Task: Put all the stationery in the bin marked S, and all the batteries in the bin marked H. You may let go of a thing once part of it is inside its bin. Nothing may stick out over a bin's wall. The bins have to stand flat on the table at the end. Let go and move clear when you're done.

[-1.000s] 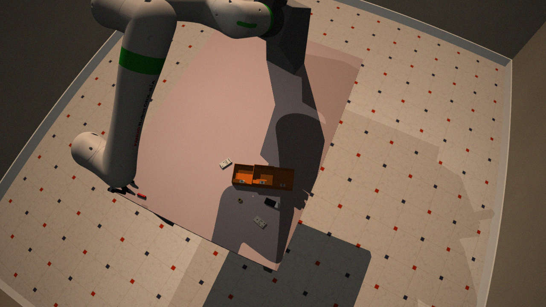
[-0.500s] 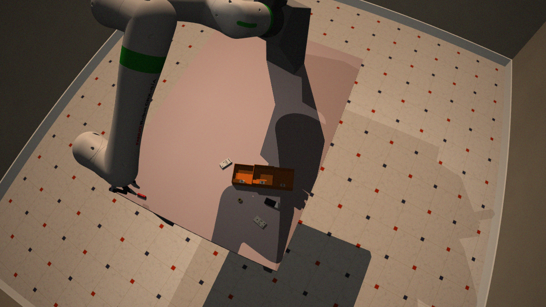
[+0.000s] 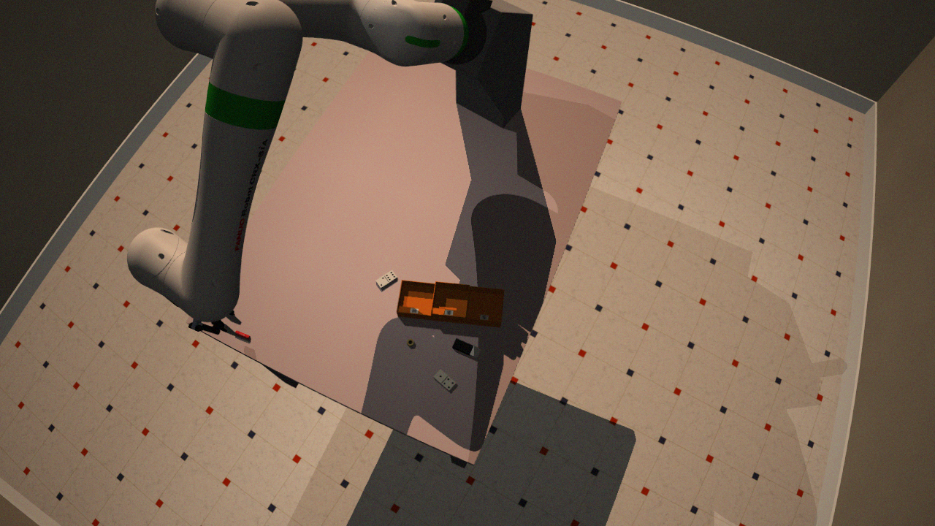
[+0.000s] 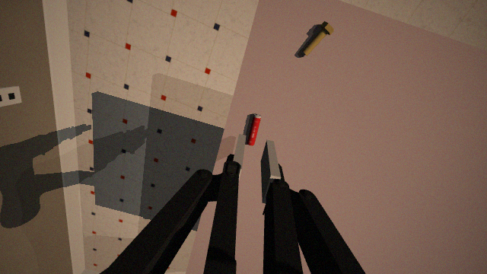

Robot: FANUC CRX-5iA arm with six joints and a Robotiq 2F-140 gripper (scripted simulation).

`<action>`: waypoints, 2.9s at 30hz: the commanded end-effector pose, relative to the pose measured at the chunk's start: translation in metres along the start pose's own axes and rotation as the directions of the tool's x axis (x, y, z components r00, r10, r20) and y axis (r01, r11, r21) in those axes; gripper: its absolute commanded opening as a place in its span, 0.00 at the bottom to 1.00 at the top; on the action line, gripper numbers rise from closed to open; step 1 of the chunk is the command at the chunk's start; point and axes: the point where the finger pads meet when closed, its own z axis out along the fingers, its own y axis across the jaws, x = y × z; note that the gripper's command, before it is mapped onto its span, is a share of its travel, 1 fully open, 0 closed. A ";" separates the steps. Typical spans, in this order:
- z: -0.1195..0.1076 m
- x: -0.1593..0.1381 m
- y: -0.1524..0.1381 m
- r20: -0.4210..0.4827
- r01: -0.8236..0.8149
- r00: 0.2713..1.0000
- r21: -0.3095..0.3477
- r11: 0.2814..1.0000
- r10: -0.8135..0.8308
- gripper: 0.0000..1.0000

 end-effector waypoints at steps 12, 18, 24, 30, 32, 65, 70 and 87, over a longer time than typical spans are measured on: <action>0.047 0.000 0.000 0.000 0.000 1.000 0.000 1.000 0.000 0.23; 0.053 0.000 0.000 0.000 0.000 1.000 0.000 1.000 0.000 0.23; 0.058 0.000 0.000 0.000 0.000 1.000 0.000 1.000 0.000 0.23; 0.061 0.000 0.000 0.000 0.000 1.000 0.000 1.000 0.000 0.23; 0.061 0.000 0.000 0.000 0.000 1.000 0.000 1.000 0.000 0.23; 0.061 0.000 0.000 0.000 0.000 1.000 0.000 1.000 0.000 0.12; 0.051 0.000 0.000 0.000 0.000 1.000 0.000 1.000 0.000 0.12; 0.001 0.000 0.000 0.000 0.000 1.000 0.000 1.000 0.000 0.12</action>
